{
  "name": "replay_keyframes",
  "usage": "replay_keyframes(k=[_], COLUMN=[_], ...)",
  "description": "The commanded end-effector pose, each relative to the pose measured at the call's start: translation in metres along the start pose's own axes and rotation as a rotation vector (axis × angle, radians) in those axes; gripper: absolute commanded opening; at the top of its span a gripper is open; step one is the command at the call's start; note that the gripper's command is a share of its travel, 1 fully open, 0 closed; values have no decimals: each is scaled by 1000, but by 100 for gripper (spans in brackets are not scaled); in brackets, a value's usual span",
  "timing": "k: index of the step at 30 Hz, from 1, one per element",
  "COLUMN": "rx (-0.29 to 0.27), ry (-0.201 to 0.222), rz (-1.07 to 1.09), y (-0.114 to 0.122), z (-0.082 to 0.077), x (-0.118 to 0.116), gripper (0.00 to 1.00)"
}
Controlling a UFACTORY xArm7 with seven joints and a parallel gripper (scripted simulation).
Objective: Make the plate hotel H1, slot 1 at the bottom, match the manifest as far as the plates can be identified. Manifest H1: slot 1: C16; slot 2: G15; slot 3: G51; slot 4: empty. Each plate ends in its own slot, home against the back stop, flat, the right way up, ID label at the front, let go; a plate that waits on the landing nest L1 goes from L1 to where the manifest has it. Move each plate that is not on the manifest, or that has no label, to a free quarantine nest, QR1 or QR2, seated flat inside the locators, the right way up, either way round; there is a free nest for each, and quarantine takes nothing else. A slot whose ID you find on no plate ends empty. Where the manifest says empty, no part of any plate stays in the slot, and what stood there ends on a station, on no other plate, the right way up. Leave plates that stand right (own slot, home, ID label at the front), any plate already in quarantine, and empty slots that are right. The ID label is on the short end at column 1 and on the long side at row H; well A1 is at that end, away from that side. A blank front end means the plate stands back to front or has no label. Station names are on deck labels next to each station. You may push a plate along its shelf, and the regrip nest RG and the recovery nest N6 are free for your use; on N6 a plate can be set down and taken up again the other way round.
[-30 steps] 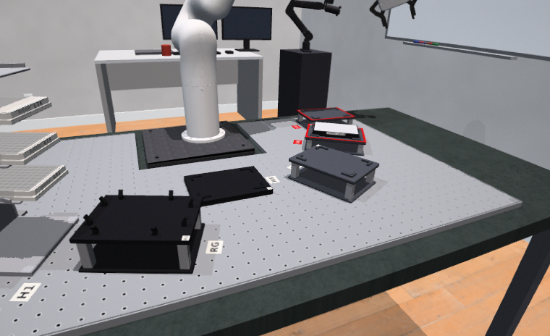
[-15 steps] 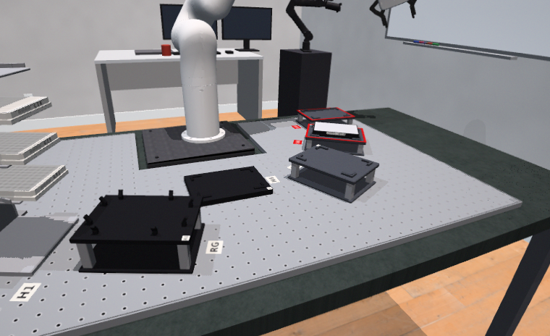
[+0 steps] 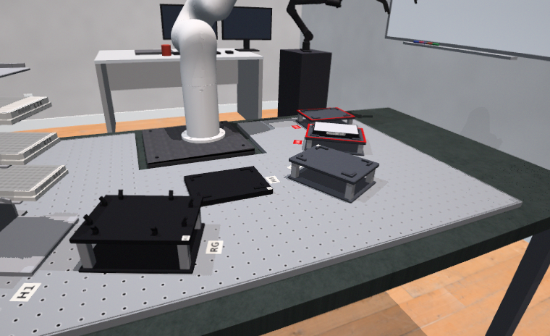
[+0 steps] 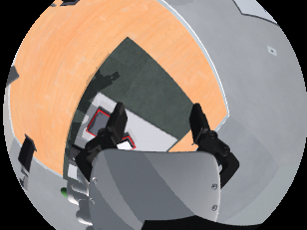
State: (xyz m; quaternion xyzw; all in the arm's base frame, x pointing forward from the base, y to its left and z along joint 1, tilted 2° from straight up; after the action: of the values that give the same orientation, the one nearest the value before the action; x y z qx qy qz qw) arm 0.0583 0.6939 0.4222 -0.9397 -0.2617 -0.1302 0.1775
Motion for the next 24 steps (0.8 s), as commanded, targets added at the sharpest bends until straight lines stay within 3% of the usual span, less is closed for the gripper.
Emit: replay_keyframes(k=[1,7,24], rx=[0,0,-5], ry=[0,0,4], rz=[1,1,33], y=[-4,-9,-6], z=[-14,-31,-30], x=[6,13,16], gripper=[100,100,100])
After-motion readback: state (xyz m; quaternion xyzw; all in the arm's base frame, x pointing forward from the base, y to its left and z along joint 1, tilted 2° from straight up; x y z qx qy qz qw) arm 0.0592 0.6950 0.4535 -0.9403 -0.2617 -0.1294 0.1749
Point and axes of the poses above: the point where the finger pads meet when closed, its own z axis out along the fingers, its own x axis across the jaws, y = z × x, the point moved 6 cm from there along -z, back along the fingers, and after that the axes turned 8 degrees about z, right-handed, at the moved point
